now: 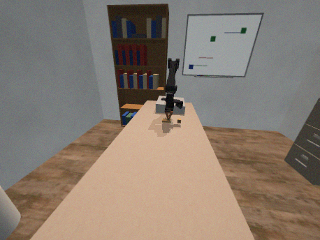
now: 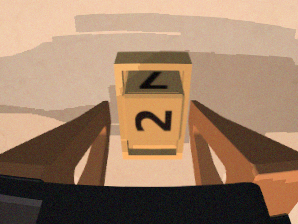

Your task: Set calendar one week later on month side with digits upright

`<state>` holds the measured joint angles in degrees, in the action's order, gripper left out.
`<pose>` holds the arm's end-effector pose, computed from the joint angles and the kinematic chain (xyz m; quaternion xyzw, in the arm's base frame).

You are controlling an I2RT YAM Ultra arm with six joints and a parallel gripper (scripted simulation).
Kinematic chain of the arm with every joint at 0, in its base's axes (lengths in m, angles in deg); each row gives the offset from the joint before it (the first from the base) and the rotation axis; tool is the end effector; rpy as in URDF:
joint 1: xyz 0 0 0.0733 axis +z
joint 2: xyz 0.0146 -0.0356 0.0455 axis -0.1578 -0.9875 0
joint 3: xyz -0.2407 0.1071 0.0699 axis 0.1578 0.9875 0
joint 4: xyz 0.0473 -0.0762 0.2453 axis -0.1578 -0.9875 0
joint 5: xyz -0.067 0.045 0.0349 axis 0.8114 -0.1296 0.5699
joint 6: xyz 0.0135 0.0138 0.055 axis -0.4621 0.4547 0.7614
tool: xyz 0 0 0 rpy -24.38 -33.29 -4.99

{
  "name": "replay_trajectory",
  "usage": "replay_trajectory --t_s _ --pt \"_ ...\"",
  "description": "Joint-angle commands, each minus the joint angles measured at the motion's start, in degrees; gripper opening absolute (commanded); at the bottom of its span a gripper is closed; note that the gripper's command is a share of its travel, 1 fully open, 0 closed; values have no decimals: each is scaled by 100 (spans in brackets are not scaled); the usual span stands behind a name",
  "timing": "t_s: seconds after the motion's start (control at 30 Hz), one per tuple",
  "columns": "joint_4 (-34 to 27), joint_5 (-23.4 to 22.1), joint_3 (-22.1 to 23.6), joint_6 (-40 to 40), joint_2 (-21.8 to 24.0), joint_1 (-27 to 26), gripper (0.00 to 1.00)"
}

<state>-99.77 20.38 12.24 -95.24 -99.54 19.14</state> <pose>0.3375 0.0622 0.1006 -0.7749 0.6313 -0.0068 0.0309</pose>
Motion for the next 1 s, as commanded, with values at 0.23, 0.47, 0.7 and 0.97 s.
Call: replay_trajectory --t_s 0.23,0.47,0.7,0.97 --pt "250 -37 46 10 -110 7 45" --pt "270 -37 52 11 -124 8 45" --pt "270 -37 52 11 -124 8 45" --pt "270 -37 52 11 -124 8 45"
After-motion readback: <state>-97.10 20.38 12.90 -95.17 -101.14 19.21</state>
